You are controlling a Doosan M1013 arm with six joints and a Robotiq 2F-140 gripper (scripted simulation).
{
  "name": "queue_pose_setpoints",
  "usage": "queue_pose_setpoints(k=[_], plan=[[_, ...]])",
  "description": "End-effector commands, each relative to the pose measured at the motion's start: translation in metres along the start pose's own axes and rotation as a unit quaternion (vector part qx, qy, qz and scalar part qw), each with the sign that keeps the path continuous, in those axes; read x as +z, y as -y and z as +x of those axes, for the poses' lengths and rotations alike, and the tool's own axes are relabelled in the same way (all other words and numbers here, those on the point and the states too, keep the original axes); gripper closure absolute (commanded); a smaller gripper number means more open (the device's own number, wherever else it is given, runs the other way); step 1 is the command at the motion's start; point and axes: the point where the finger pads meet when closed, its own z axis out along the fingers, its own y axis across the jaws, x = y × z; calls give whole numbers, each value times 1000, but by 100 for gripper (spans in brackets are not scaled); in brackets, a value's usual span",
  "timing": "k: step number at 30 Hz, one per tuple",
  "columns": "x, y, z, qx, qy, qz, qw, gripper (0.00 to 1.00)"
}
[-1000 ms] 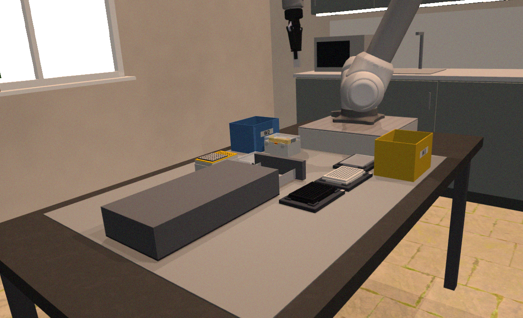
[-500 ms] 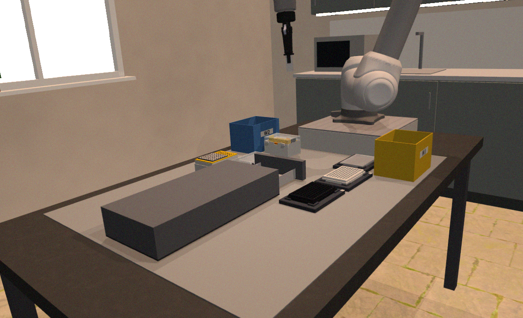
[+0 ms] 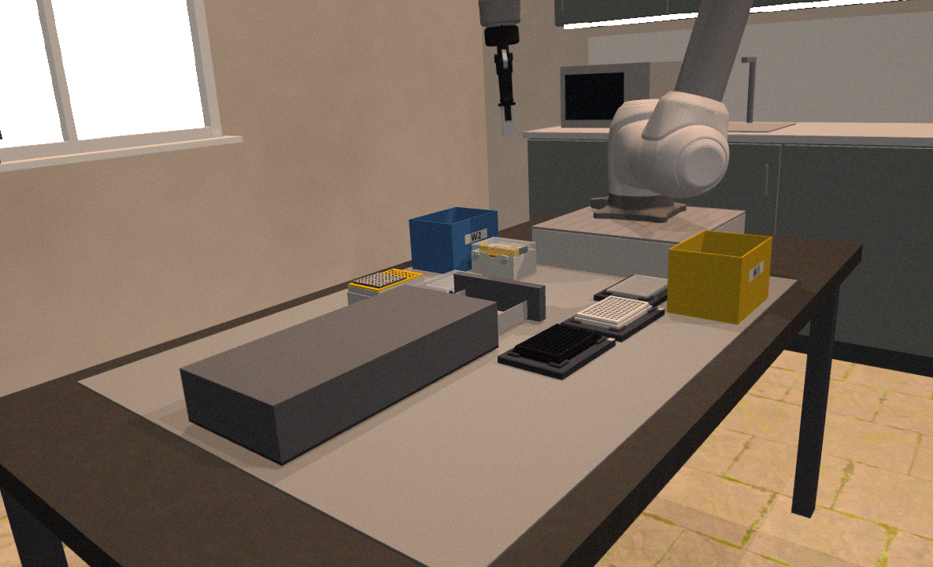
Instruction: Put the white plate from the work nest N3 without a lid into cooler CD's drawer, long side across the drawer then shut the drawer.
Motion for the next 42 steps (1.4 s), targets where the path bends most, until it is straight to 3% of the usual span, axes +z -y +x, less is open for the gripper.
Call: queue_pose_setpoints(k=[1, 13, 17, 22, 26, 30, 34, 40, 42], plan=[[4, 14, 5, -43, -1, -3, 999, 100], [18, 60, 14, -105, -2, -7, 994, 100], [23, 79, 16, -161, -4, -10, 987, 100], [27, 93, 17, -161, -4, -10, 987, 100], [33, 112, 16, -216, -5, -13, 976, 100], [38, 127, 15, -216, -5, -13, 976, 100], [44, 146, 13, -271, -7, -16, 962, 100], [49, 162, 10, -271, -7, -16, 962, 100], [52, 171, 8, -303, -8, -18, 953, 100]])
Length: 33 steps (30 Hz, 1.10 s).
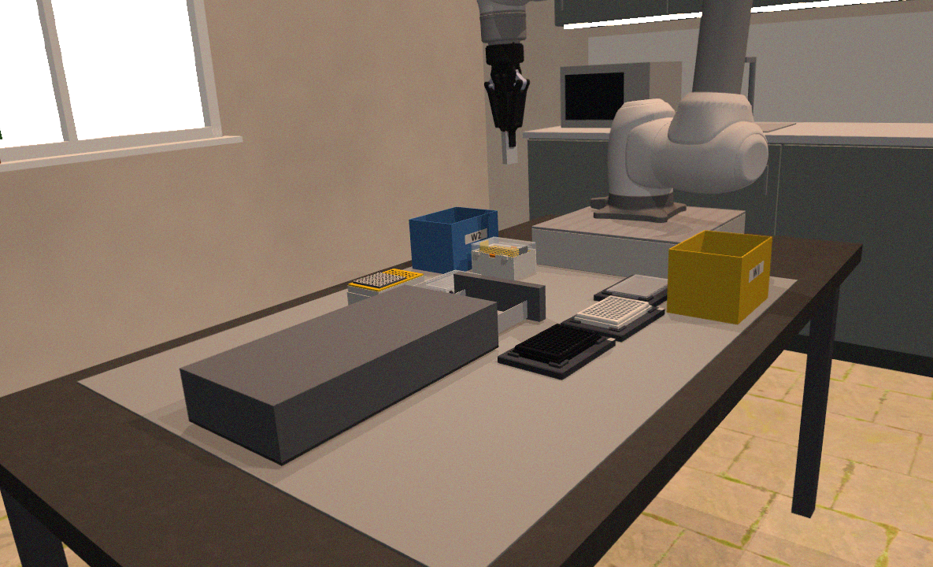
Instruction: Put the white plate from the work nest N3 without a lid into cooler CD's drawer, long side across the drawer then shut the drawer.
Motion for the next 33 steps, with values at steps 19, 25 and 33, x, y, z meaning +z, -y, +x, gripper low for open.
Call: queue_pose_setpoints(k=[19, 25, 33], plan=[[25, 79, 21, -127, -4, -6, 992, 100], [32, 102, 24, -167, -5, -7, 986, 100], [35, 114, 25, -167, -5, -7, 986, 100]])
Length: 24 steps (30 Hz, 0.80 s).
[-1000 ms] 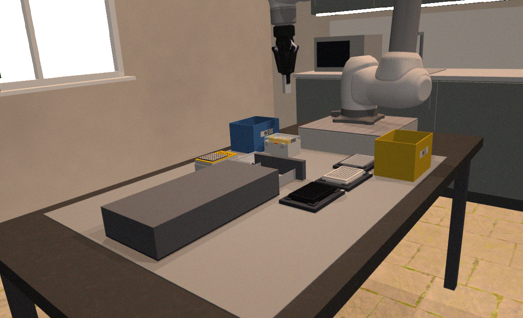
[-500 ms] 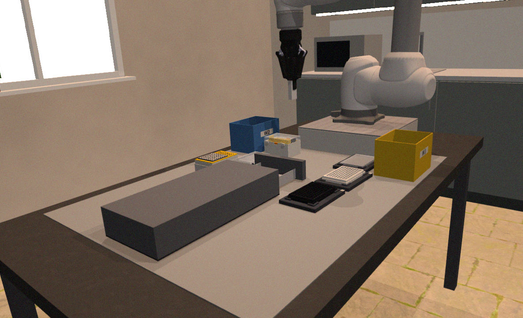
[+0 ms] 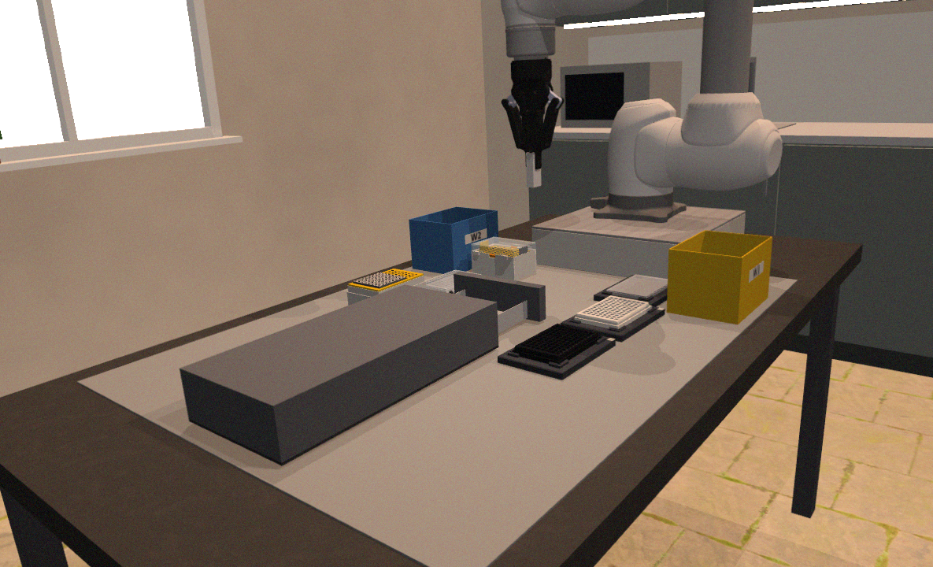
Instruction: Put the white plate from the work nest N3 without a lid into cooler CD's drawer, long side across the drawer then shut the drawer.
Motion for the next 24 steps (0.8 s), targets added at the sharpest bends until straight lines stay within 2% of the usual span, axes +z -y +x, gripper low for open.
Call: queue_pose_setpoints(k=[1, 12, 13, 24], plan=[[1, 3, 1, 0, 0, 0, 1000, 100], [1, 3, 1, 0, 0, 0, 1000, 100], [4, 2, 4, -4, 0, 0, 1000, 13], [39, 1, 30, -4, 0, 0, 1000, 13]])
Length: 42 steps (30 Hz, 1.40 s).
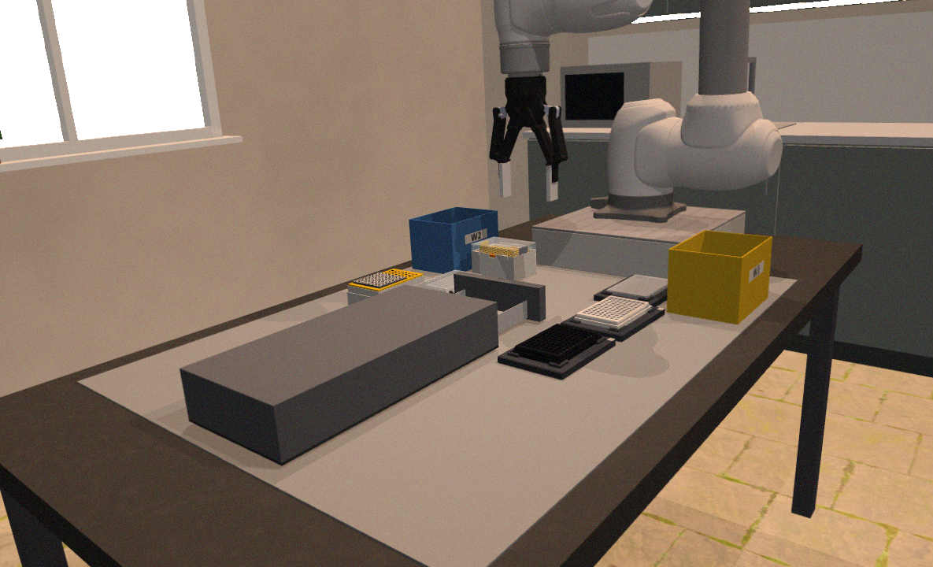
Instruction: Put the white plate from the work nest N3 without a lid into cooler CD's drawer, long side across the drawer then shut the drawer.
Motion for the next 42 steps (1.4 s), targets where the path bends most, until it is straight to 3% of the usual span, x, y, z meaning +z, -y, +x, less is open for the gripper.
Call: queue_pose_setpoints(k=[1, 29, 42], plan=[[13, -1, 10, 0, 0, 0, 1000, 13], [90, -5, 68, 0, 0, 0, 1000, 13], [91, -5, 68, 0, 0, 0, 1000, 13]])
